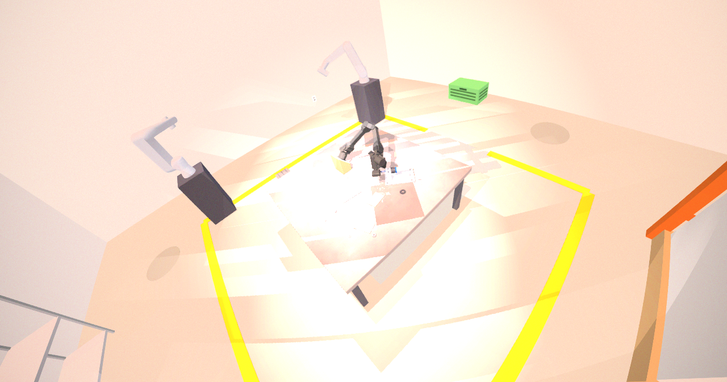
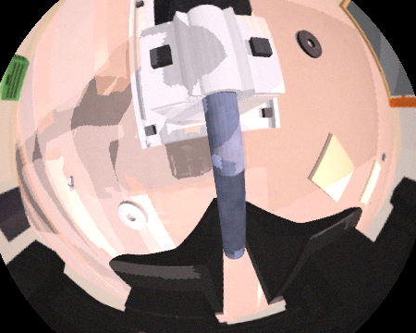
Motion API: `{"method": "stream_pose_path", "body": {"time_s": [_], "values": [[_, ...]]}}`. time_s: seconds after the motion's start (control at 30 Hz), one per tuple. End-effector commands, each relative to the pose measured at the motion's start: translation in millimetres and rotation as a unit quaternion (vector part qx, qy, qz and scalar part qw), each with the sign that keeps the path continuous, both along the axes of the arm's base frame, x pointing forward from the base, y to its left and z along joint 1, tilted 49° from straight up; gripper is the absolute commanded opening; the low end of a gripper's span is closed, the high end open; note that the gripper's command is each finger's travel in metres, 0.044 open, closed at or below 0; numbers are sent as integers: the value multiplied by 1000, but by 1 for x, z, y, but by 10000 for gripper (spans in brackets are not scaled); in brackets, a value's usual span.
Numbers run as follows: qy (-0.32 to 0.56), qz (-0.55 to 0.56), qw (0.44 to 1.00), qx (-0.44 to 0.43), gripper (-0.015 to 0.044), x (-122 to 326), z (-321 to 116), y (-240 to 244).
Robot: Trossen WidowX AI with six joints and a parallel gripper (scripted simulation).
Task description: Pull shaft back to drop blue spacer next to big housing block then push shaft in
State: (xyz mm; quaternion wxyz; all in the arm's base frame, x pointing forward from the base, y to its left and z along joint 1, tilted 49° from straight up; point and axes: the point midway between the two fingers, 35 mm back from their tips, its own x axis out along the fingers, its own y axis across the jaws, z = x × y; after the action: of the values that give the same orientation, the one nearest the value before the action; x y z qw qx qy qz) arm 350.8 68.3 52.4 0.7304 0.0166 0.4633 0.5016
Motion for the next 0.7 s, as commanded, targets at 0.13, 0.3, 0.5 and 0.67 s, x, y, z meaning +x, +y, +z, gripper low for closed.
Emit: {"method": "stream_pose_path", "body": {"time_s": [0.13,0.3,0.5,0.67], "values": [[-2,1,1000,-1,0,-1,-1,-1],[-1,1,1000,-1,0,-1,-1,-1],[-1,1,1000,-1,0,-2,-1,-1],[0,0,1000,0,0,-2,-1,-1]]}}
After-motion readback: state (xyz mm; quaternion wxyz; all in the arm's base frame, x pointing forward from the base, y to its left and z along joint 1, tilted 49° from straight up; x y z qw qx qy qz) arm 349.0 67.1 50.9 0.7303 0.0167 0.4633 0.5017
